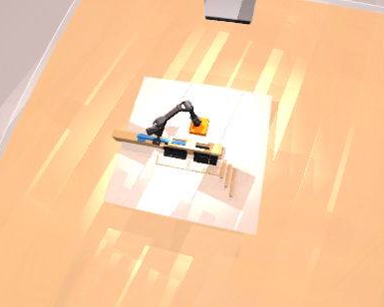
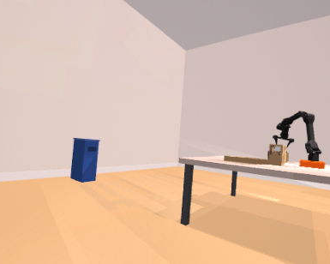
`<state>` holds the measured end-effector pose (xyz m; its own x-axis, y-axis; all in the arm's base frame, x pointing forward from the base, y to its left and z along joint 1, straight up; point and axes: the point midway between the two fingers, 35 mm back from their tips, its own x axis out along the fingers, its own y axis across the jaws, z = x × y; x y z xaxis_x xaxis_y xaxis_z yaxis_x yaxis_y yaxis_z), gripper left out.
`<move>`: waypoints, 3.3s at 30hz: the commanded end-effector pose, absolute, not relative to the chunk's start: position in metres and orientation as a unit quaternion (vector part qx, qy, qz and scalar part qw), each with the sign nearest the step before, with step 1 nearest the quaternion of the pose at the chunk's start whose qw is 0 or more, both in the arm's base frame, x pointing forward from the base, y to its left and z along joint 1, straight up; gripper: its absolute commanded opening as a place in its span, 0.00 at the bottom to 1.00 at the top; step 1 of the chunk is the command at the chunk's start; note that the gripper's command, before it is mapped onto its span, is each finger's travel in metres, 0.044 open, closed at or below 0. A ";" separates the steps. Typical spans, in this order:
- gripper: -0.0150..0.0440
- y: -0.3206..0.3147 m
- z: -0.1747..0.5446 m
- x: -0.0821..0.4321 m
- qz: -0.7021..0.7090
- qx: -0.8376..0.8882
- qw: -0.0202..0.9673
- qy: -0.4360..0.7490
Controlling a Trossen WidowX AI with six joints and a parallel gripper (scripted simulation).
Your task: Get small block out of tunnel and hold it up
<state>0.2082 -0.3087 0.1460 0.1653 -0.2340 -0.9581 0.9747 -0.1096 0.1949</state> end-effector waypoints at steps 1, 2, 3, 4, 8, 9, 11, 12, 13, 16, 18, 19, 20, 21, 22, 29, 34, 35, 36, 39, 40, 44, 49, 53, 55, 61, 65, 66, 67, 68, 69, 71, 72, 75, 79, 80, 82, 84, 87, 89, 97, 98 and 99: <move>1.00 -0.311 0.142 0.208 -0.539 0.519 0.561 0.354; 1.00 -0.311 0.141 0.208 -0.539 0.519 0.561 0.354; 1.00 -0.311 0.139 0.208 -0.539 0.519 0.561 0.354; 1.00 -0.311 0.137 0.209 -0.539 0.519 0.561 0.354; 1.00 -0.312 0.131 0.209 -0.539 0.519 0.561 0.354; 1.00 -0.312 0.129 0.209 -0.539 0.519 0.561 0.354; 1.00 -0.312 0.126 0.209 -0.539 0.519 0.561 0.354; 1.00 -0.312 0.124 0.209 -0.539 0.519 0.561 0.354; 1.00 -0.312 0.123 0.209 -0.539 0.519 0.561 0.354; 1.00 -0.312 0.118 0.209 -0.539 0.519 0.561 0.354; 1.00 -0.312 0.115 0.209 -0.539 0.519 0.561 0.354; 1.00 -0.312 0.113 0.209 -0.539 0.519 0.561 0.354; 1.00 -0.312 0.112 0.209 -0.539 0.519 0.561 0.354; 1.00 -0.312 0.110 0.209 -0.539 0.519 0.561 0.354; 0.96 -0.313 0.117 0.210 -0.538 0.516 0.564 0.354; 0.64 -0.313 0.117 0.210 -0.538 0.516 0.564 0.354; 0.42 -0.313 0.117 0.210 -0.538 0.516 0.564 0.354; 0.41 -0.313 0.117 0.210 -0.538 0.516 0.564 0.354; 0.40 -0.313 0.117 0.210 -0.538 0.516 0.564 0.354; 0.37 -0.313 0.117 0.210 -0.538 0.516 0.564 0.354; 0.32 -0.312 0.117 0.210 -0.538 0.516 0.564 0.354; 0.25 -0.305 0.116 0.211 -0.538 0.517 0.564 0.354; 0.25 -0.290 0.114 0.214 -0.538 0.518 0.562 0.355; 0.25 -0.277 0.112 0.216 -0.538 0.519 0.561 0.355; 0.25 -0.270 0.111 0.217 -0.538 0.520 0.561 0.355; 0.25 -0.252 0.108 0.218 -0.538 0.521 0.560 0.355; 0.39 -0.262 0.113 0.216 -0.541 0.519 0.562 0.350; 0.43 -0.262 0.113 0.216 -0.541 0.519 0.562 0.350; 0.48 -0.262 0.113 0.216 -0.541 0.519 0.562 0.350; 0.52 -0.262 0.113 0.216 -0.541 0.519 0.562 0.350; 0.57 -0.262 0.114 0.216 -0.541 0.519 0.562 0.350; 0.65 -0.262 0.117 0.216 -0.541 0.519 0.562 0.351; 0.70 -0.262 0.120 0.217 -0.540 0.519 0.562 0.351; 0.83 -0.262 0.132 0.217 -0.539 0.519 0.561 0.352; 1.00 -0.261 0.150 0.216 -0.538 0.520 0.560 0.355; 1.00 -0.261 0.152 0.216 -0.538 0.521 0.560 0.355; 1.00 -0.269 0.140 0.215 -0.541 0.521 0.556 0.356; 1.00 -0.292 0.146 0.212 -0.540 0.520 0.559 0.355; 1.00 -0.311 0.149 0.208 -0.539 0.519 0.561 0.354; 1.00 -0.311 0.149 0.208 -0.539 0.519 0.561 0.354; 1.00 -0.311 0.142 0.208 -0.539 0.519 0.561 0.354; 1.00 -0.311 0.141 0.208 -0.539 0.519 0.561 0.354; 1.00 -0.311 0.139 0.208 -0.539 0.519 0.561 0.354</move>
